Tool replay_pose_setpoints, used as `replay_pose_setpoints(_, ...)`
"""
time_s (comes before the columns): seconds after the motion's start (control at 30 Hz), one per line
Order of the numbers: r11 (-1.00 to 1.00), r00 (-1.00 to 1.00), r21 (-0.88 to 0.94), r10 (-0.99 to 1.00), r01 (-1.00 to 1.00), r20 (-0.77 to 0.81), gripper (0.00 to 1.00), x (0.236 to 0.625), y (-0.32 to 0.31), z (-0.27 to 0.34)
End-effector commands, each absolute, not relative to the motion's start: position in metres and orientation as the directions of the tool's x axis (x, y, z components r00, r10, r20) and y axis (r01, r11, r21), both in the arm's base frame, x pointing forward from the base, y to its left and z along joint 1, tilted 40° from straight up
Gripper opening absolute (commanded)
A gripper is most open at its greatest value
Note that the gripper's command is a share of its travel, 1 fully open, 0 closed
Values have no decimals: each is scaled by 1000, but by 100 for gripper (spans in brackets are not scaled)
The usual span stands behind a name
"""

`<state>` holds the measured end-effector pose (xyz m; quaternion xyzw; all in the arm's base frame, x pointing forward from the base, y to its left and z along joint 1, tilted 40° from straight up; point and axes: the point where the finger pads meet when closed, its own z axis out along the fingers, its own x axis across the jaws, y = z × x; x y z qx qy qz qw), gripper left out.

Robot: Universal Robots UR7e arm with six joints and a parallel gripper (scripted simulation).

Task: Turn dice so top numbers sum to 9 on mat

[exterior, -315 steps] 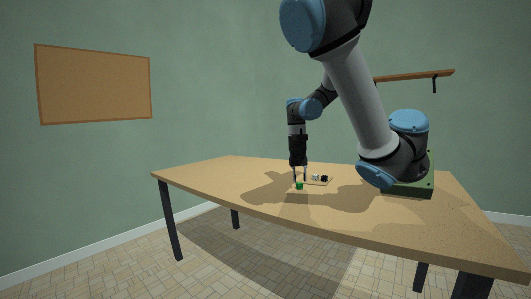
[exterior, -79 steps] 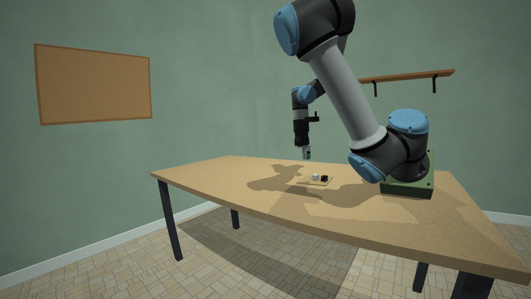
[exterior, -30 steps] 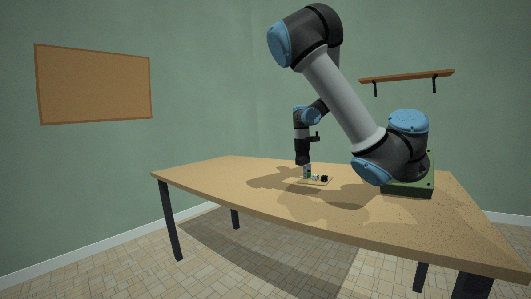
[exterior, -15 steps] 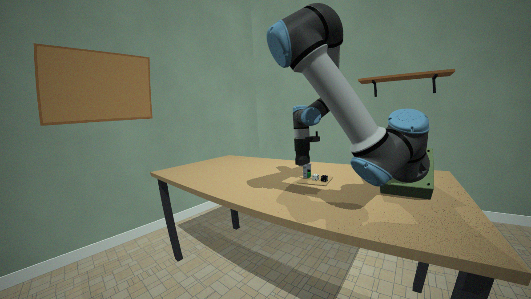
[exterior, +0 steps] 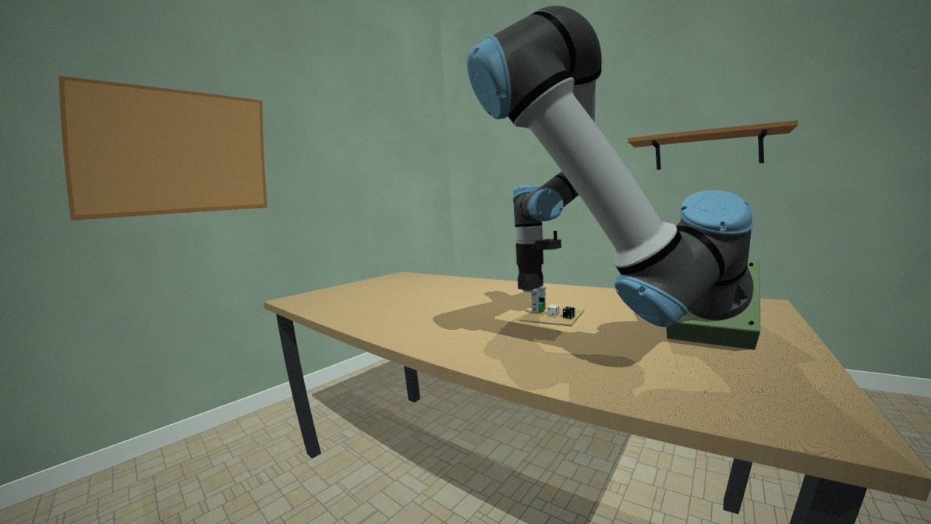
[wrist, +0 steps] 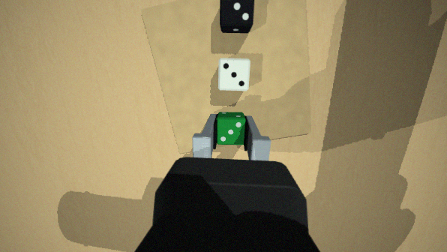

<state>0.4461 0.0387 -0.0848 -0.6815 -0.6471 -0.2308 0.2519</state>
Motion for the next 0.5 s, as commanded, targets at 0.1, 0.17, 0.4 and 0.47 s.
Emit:
replay_pose_setpoints(0.1,-36,56,-44,766,998,640,49,446,39,-86)
replay_pose_setpoints(0.17,-36,56,-44,766,998,640,49,446,40,-86)
replay_pose_setpoints(0.4,-36,56,-44,766,998,640,49,446,40,-86)
replay_pose_setpoints(0.47,-36,56,-44,766,998,640,49,446,40,-86)
